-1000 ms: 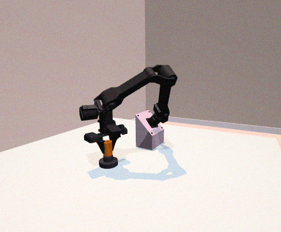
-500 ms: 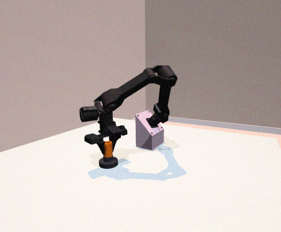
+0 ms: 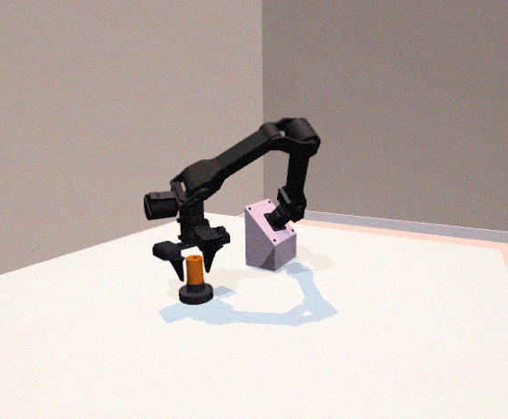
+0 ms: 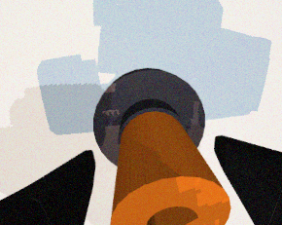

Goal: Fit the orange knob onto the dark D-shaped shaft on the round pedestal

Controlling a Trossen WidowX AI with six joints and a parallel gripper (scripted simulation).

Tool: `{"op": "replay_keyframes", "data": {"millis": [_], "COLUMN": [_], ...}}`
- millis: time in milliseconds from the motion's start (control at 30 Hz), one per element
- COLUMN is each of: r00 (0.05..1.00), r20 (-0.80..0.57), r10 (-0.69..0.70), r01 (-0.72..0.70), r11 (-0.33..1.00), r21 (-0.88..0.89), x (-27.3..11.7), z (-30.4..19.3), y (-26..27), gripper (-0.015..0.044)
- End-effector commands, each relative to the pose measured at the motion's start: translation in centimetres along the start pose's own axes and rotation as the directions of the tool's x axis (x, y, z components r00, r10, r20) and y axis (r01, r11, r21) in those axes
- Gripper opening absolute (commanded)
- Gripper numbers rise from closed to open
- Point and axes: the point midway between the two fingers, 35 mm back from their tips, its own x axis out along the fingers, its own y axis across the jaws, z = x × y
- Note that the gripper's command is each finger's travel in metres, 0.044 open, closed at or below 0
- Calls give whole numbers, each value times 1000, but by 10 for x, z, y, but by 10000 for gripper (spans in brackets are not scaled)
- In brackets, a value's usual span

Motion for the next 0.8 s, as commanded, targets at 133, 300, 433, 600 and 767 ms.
{"op": "replay_keyframes", "data": {"millis": [133, 300, 433, 600, 767], "r00": [1000, 1000, 1000, 1000, 1000], "r20": [0, -5, -5, -5, -5], "r10": [0, -2, -1, -1, -1], "r01": [0, 2, 1, 1, 1], "r11": [1000, 1000, 1000, 1000, 1000], "r21": [3, 3, 1, 0, 0], "x": [0, -28, -93, -96, -96], "z": [0, -1, -1, -4, -5], "y": [0, -4, -1, -4, -4], "gripper": [440, 440, 440, 440, 440]}}
